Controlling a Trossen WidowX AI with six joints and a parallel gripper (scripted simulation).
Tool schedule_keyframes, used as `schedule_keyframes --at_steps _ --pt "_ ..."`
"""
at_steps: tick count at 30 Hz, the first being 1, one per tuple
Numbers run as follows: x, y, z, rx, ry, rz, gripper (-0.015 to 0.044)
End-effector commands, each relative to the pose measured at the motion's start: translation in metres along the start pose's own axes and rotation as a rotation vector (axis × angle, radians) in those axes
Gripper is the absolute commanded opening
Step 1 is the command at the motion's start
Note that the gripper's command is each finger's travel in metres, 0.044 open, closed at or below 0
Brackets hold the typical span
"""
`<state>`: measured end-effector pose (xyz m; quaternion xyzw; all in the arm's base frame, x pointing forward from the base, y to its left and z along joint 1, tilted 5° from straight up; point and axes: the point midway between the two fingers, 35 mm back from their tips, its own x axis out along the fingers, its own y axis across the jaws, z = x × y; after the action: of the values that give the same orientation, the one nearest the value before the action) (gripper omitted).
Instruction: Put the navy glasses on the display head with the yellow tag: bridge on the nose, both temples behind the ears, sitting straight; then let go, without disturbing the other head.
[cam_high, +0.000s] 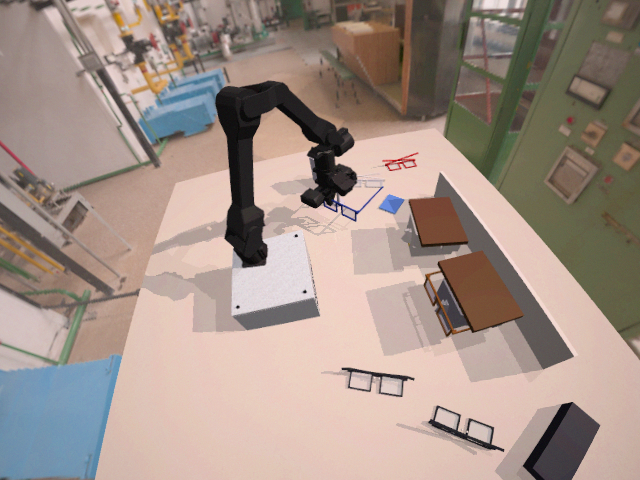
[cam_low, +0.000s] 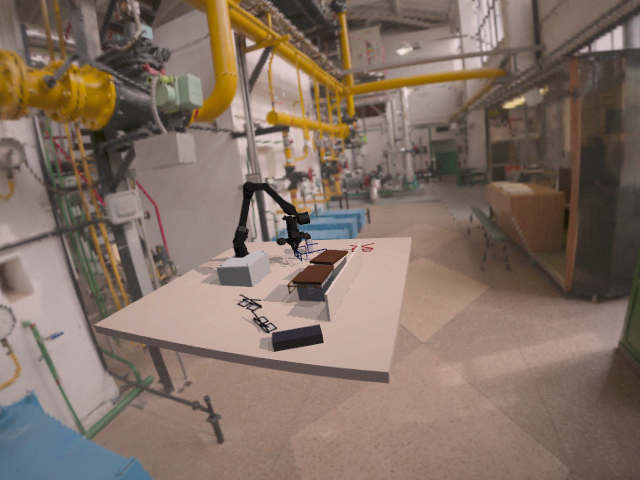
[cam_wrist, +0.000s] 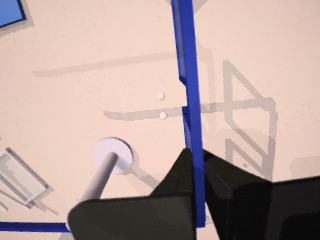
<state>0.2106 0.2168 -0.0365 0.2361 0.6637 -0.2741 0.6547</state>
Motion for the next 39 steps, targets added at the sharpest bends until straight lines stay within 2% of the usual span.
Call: schedule_keyframes --at_steps 1,27,36,39 --pt "-0.001 0.000 0.003 -0.002 -0.007 0.005 0.0000" --pt "-0.002 0.001 -0.006 -0.002 -0.006 0.005 0.0000" --pt "-0.056 0.001 -0.011 -0.002 -0.005 0.005 0.0000" --pt "-0.061 0.001 -0.012 -0.002 -0.005 0.005 0.0000"
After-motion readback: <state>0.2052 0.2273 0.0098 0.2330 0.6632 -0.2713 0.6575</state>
